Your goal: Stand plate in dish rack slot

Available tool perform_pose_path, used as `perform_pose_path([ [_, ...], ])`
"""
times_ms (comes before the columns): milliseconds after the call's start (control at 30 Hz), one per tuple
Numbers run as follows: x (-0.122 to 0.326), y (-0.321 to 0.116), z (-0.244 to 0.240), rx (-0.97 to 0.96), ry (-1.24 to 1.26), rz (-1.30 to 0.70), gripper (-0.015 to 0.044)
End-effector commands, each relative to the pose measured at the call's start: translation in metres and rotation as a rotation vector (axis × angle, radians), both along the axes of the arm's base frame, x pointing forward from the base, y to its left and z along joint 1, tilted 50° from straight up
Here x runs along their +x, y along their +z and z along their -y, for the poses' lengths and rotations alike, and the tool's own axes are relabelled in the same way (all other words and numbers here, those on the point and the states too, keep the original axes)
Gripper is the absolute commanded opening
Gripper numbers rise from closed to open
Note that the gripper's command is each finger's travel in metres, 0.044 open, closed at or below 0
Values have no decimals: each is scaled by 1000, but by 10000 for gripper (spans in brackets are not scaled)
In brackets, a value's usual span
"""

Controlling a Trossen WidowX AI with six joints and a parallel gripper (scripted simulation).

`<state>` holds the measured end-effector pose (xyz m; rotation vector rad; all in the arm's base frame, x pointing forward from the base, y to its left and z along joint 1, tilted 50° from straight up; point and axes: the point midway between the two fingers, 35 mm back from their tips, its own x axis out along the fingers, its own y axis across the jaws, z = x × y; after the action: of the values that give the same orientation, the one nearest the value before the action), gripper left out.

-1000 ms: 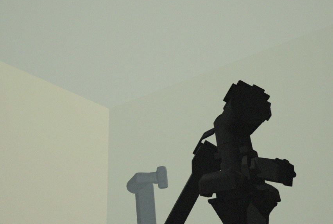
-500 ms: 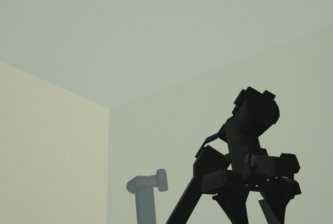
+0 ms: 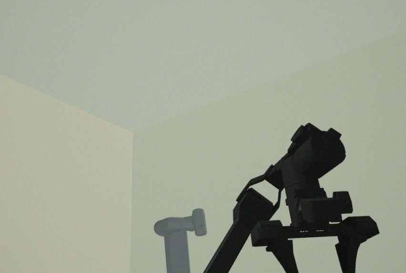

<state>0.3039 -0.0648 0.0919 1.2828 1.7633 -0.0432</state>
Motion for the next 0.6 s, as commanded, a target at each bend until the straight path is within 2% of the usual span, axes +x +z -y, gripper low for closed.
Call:
perform_pose_path([
  [0, -7, 11, -10, 1, -80, -84, 0],
  [567, -46, 56, -59, -9, -489, -505, 0],
])
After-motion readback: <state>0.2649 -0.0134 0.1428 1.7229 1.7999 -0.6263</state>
